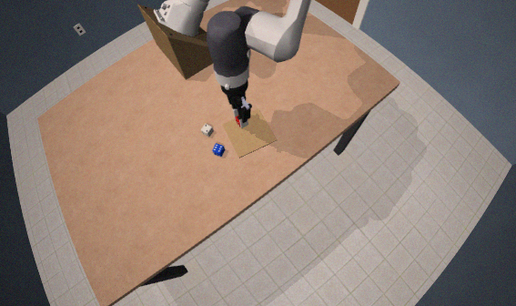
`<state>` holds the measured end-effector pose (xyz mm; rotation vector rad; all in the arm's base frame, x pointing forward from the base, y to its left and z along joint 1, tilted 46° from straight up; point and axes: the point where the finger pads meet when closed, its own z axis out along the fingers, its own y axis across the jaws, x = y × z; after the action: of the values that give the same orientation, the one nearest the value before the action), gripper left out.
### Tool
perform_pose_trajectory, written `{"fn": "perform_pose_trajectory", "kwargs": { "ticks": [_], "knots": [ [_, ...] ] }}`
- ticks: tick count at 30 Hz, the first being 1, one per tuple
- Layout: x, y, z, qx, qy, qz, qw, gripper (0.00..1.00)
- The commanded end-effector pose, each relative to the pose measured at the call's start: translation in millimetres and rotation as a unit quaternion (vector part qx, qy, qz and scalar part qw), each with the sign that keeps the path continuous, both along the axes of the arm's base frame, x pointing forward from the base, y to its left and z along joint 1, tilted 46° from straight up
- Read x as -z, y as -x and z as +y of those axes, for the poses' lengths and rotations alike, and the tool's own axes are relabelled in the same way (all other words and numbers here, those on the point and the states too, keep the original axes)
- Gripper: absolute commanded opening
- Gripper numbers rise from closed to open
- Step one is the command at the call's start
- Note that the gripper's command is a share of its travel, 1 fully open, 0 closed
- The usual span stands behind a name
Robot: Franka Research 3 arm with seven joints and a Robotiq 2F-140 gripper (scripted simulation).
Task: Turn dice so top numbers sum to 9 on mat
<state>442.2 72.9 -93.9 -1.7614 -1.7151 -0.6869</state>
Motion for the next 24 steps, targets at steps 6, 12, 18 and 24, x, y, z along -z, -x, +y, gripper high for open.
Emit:
{"fn": "perform_pose_trajectory", "kwargs": {
  "ticks": [6, 12, 18, 24],
  "knots": [
    [0.6, -1.3, 1.0, -0.001, 0.001, -0.003, 1.000, 0.21],
    [0.6, -1.3, 1.0, -0.001, 0.001, -0.003, 1.000, 0.26],
    [0.6, -1.3, 1.0, -0.001, 0.001, -0.003, 1.000, 0.28],
    [0.5, -1.3, 1.0, -0.001, 0.001, -0.003, 1.000, 0.28]
  ]
}}
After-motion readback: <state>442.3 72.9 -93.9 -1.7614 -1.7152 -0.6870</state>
